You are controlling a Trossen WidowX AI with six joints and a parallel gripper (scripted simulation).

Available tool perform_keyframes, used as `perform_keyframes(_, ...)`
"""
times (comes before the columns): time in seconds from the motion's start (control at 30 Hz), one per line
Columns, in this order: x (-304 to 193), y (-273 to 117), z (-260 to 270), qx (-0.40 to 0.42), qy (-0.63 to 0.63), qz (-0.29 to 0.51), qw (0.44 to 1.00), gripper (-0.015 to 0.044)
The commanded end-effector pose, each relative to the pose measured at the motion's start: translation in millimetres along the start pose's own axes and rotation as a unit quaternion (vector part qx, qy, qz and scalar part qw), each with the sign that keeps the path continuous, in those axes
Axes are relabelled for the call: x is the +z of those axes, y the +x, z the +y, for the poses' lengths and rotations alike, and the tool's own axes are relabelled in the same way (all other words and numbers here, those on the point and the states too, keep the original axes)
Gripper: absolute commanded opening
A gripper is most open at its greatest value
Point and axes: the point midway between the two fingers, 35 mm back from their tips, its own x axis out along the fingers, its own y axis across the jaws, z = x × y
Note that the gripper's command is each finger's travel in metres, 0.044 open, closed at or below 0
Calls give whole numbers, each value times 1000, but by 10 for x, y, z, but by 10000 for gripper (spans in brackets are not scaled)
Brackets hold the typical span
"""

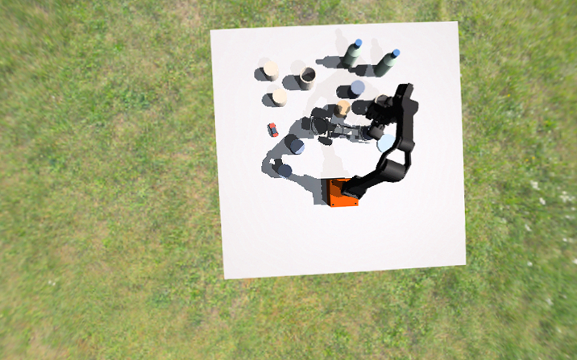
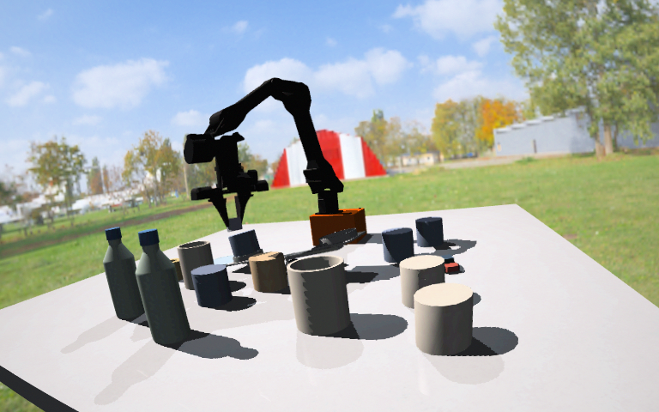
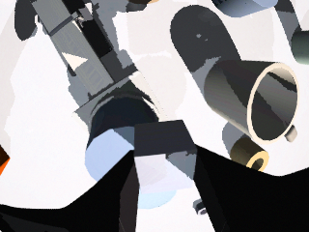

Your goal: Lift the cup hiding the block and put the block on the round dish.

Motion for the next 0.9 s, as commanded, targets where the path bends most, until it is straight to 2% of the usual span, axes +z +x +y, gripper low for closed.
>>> perform_keyframes(0.0, -226, 78, 3, 4, 7, 5, 1000, 0)
perform_keyframes(0.87, -1377, 399, 158, 15, -23, 7, 1000, 0)
